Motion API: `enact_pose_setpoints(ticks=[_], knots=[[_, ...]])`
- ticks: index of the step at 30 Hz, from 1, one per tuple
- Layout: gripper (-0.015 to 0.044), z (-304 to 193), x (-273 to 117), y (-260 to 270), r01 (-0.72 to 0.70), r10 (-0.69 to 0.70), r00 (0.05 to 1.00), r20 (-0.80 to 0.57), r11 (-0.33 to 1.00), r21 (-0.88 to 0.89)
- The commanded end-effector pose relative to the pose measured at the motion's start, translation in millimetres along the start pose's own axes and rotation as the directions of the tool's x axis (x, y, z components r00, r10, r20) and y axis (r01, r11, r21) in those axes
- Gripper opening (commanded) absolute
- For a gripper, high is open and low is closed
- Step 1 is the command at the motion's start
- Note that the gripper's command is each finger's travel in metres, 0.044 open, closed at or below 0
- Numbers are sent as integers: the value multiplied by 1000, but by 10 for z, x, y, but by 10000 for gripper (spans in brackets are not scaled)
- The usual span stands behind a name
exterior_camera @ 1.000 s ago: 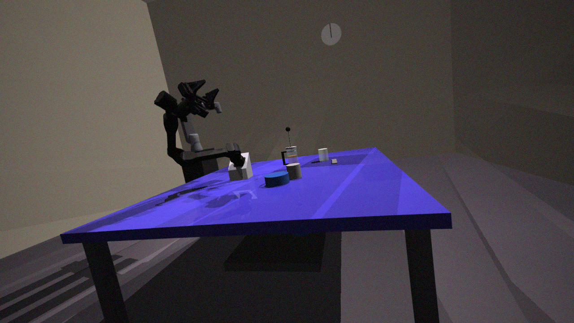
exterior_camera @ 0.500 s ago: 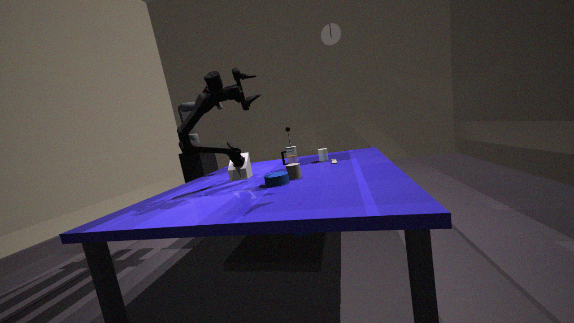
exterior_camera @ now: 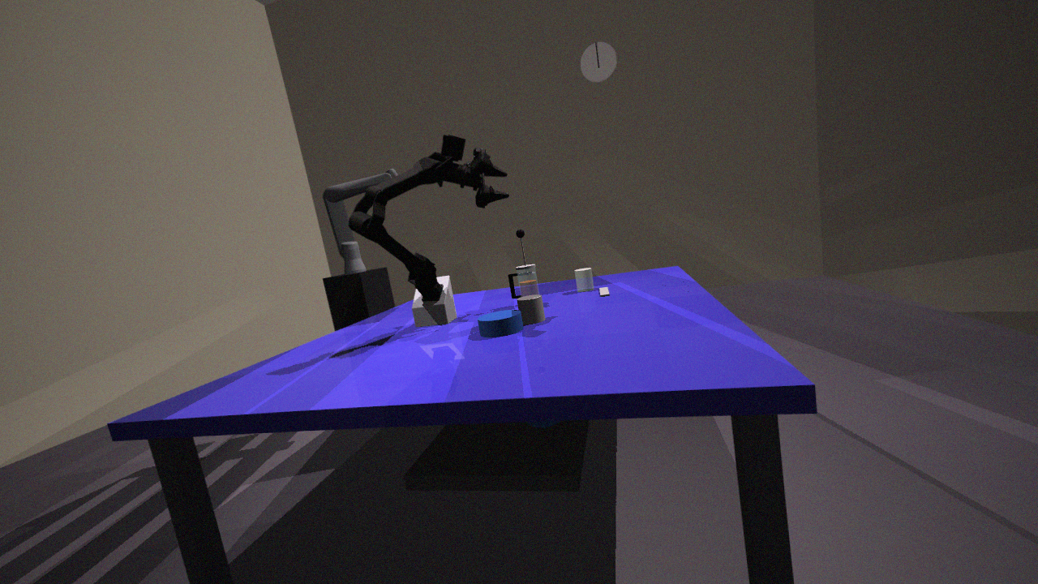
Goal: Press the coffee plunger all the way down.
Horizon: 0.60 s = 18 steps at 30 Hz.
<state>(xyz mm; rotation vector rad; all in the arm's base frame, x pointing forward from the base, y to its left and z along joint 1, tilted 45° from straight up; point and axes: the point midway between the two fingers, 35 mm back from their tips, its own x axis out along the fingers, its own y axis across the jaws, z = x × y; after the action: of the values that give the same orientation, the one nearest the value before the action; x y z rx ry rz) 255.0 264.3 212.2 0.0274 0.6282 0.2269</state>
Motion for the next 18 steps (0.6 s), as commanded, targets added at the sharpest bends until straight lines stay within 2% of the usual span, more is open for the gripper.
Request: enact_pose_setpoints(ticks=[1,4,6,18], knots=[[440,-606,331,128,92,-123,992,-41,890,-446],[440,-964,461,162,112,-189,981,-40,727,-677],[440,-1124,498,165,114,-217,976,-34,634,-765],[440,-1483,655,-304,118,-222,974,-30,620,-776]])
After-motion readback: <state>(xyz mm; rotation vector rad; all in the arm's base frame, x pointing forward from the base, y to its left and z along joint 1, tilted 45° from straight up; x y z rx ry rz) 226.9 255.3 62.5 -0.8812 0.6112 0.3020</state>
